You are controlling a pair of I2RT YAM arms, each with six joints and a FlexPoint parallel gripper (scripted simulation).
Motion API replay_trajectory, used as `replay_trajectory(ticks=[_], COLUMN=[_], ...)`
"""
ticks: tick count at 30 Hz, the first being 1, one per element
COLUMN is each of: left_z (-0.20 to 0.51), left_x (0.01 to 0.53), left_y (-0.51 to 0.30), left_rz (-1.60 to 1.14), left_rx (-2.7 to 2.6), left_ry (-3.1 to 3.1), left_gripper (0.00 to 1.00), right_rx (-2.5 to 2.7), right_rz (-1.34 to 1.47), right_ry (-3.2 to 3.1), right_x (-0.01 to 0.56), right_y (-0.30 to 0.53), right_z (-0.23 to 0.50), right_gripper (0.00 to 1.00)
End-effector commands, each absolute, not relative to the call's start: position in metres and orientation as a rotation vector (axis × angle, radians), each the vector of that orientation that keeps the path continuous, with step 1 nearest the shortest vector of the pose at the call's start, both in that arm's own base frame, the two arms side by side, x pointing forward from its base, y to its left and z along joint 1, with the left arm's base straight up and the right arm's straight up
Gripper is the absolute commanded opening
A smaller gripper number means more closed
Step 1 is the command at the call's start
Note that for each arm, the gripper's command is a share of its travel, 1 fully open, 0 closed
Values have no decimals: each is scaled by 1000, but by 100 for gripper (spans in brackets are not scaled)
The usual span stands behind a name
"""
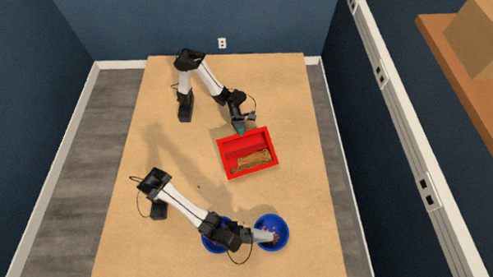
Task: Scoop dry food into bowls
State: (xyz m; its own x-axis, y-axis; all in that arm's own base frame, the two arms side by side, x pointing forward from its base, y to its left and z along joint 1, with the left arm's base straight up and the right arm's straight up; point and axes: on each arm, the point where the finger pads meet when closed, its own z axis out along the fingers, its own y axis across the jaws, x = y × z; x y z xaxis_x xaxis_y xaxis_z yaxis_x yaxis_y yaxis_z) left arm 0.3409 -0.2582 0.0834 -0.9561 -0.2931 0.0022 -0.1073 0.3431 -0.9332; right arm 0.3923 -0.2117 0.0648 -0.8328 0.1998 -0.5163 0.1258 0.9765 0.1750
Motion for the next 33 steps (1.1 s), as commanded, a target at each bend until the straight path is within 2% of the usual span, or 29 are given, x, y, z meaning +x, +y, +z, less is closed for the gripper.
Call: replay_trajectory(ticks=[1,33], left_z=[88,99], left_x=[341,335], left_y=[-261,-246], left_rz=[-1691,-1698], left_rx=[-304,-272], left_ry=[2416,2408], left_gripper=[0,0], right_rx=[179,172], right_rz=[211,202], right_ry=[2417,2407], right_x=[410,412], right_y=[-208,-209], right_z=[89,93], right_gripper=[0,0])
